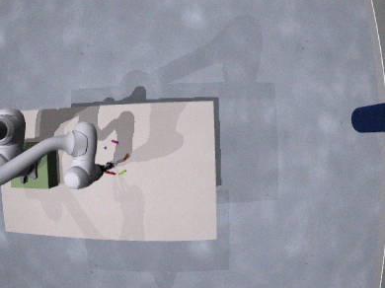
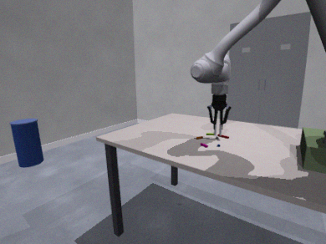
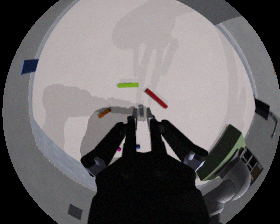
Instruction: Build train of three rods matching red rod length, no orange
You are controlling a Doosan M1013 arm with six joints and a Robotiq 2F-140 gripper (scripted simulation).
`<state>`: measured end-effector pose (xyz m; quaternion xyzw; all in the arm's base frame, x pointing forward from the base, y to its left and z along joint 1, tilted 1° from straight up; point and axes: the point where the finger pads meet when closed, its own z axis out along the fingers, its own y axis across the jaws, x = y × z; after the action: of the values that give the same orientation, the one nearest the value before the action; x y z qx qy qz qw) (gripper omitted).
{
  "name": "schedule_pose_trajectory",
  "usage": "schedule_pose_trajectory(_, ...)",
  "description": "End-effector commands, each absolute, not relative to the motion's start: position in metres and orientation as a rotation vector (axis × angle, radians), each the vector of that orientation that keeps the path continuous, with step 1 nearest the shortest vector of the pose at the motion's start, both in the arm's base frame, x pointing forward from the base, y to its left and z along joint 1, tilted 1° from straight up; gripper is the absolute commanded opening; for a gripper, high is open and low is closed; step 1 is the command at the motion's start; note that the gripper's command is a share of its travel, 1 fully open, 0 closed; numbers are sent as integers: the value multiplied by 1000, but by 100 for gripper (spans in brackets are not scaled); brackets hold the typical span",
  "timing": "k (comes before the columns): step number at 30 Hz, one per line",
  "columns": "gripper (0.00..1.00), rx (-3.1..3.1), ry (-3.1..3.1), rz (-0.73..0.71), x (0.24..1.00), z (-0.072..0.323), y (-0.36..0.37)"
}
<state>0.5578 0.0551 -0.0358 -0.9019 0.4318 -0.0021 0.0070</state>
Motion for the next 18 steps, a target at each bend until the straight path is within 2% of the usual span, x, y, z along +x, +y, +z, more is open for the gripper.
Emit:
schedule_pose_trajectory(1,15,-2821,1350,-7,558,-39,55)
schedule_pose_trajectory(18,15,-2821,1350,-7,558,-41,55)
